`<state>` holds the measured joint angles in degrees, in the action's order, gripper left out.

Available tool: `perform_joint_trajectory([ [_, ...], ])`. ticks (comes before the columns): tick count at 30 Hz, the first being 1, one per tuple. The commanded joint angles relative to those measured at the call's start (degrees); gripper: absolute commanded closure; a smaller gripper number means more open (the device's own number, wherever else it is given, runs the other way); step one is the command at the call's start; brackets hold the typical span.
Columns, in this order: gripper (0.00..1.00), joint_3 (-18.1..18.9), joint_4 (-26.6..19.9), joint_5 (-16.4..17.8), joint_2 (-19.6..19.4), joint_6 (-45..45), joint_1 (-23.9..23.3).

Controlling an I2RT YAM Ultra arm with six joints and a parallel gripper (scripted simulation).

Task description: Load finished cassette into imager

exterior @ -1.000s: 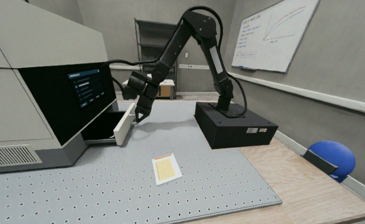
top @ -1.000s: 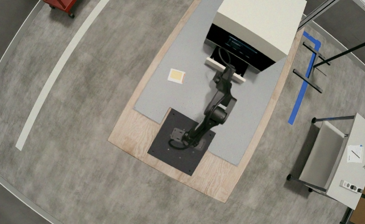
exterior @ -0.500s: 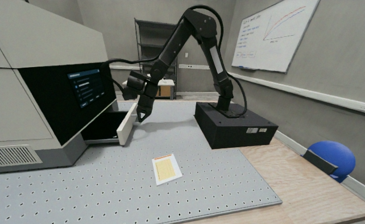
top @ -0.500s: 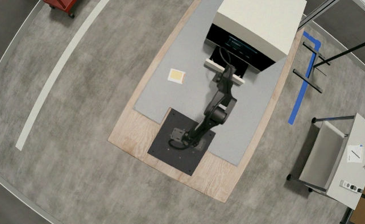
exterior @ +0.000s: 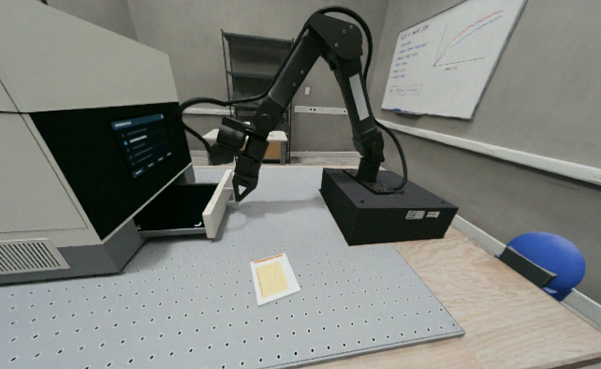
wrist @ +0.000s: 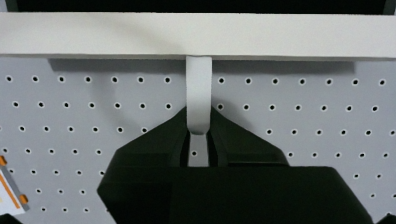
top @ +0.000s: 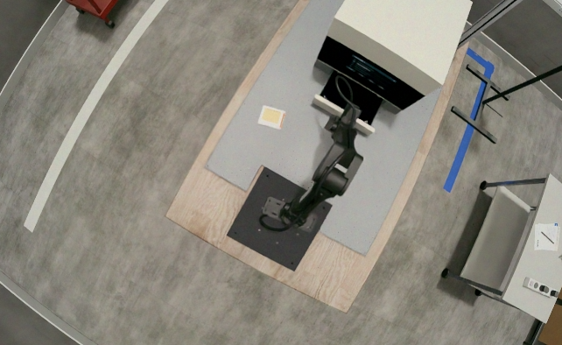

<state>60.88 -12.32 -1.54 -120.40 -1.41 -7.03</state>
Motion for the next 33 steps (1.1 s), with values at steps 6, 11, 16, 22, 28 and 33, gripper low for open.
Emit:
perform_joint_trajectory([
  [6, 1.0, -2.9, -2.2, -1.05, 3.78, 0.99, 0.44],
  [11, 1.0, -4.43, -1.6, -1.06, 4.7, 0.98, 0.43],
  [16, 1.0, -3.39, -1.58, -1.04, 4.91, 0.99, 0.43],
  [22, 1.0, -3.39, -1.58, -1.04, 4.91, 0.99, 0.43],
  [28, 1.0, -3.39, -1.58, -1.04, 4.91, 0.99, 0.43],
  [33, 1.0, -3.39, -1.58, -1.04, 4.91, 0.99, 0.43],
])
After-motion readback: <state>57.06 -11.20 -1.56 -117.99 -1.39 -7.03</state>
